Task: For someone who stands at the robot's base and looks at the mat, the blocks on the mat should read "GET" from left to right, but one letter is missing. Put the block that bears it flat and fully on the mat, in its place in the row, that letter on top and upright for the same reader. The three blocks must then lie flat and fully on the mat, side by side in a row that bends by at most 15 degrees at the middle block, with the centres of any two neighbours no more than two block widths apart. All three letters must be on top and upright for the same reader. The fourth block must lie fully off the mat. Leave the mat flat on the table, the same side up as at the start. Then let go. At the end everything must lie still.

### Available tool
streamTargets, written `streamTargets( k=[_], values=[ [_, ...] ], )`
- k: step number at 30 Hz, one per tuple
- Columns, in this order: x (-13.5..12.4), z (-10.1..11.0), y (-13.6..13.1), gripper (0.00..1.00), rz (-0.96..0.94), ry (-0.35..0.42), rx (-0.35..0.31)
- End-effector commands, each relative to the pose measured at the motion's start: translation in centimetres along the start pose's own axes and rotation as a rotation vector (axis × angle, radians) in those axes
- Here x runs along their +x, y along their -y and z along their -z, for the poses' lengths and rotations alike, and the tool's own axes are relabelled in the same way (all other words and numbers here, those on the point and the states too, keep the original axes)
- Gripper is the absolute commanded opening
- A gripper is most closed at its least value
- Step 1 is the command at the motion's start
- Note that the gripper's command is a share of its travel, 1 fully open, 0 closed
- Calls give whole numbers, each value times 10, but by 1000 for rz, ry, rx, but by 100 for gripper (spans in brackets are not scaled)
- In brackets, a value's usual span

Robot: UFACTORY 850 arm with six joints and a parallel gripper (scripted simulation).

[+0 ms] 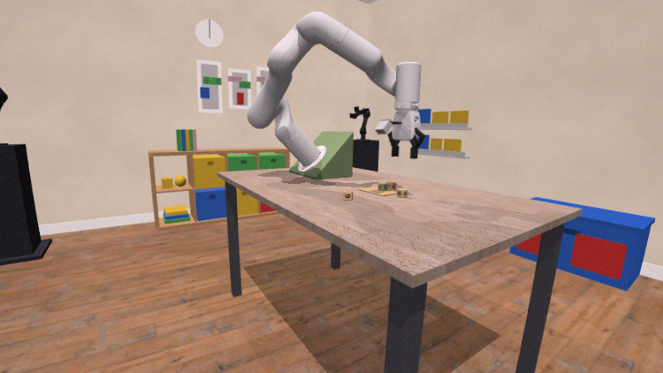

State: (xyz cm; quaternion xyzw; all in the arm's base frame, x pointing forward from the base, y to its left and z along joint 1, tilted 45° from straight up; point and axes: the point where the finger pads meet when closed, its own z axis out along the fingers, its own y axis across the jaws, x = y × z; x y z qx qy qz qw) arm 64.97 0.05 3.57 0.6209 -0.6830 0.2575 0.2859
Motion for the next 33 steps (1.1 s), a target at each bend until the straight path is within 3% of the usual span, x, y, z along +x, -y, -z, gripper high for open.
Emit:
streamTargets(
  k=[1, 10, 33],
  values=[
    [0, 1, 1, 100, -1, 1, 1],
    [0, 0, 1, 100, -35, 1, 1],
    [0, -18, 2, 100, -640, 1, 1]
  ],
)
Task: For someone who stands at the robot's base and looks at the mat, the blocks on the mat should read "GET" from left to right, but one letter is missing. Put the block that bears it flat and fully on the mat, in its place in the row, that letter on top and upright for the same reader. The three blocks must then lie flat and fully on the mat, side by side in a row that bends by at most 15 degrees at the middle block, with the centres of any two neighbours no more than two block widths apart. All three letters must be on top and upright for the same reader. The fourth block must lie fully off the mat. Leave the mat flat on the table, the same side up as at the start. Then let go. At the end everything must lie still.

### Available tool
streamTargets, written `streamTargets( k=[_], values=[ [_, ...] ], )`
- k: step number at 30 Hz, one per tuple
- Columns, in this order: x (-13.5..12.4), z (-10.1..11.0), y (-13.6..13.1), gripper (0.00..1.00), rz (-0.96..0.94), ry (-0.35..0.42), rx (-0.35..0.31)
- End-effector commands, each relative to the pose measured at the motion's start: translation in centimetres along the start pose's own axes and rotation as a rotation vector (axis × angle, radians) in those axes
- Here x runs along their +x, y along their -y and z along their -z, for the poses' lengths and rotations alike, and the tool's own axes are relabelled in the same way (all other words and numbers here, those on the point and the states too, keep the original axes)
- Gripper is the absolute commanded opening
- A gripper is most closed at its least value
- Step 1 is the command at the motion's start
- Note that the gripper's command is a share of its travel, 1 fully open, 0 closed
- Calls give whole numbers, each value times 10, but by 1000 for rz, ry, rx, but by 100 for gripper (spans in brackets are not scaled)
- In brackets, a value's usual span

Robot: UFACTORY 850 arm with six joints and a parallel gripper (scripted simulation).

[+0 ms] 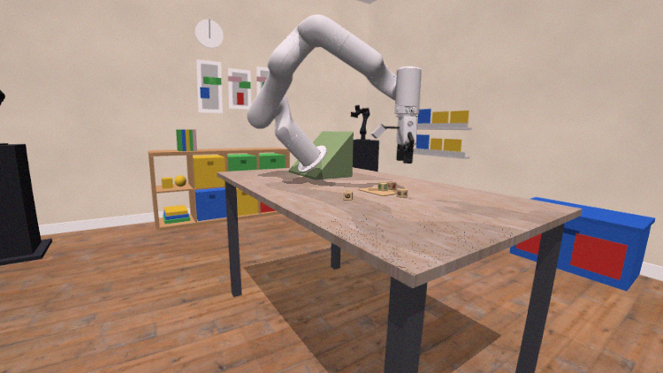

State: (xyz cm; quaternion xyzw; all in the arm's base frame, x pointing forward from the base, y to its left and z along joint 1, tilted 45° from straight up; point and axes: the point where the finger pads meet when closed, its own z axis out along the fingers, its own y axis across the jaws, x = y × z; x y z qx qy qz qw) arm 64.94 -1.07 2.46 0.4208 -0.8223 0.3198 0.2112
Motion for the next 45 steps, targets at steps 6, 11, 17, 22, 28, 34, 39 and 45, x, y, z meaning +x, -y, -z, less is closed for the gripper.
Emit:
streamTargets(
  k=[6, 11, 17, 22, 28, 34, 39, 45],
  values=[
    [0, -7, 1, 100, -269, 3, 9],
    [0, -9, 1, 100, -346, 4, 8],
    [-1, -15, 1, 100, -539, 4, 8],
    [-1, -19, 1, 100, -669, 5, 7],
    [-1, -22, 1, 100, -772, 5, 7],
    [-1, -27, 1, 100, -961, 6, 6],
    [-1, -30, 1, 100, -1041, 6, 6],
    [-1, -30, 1, 69, -1043, 6, 6]
  ],
)
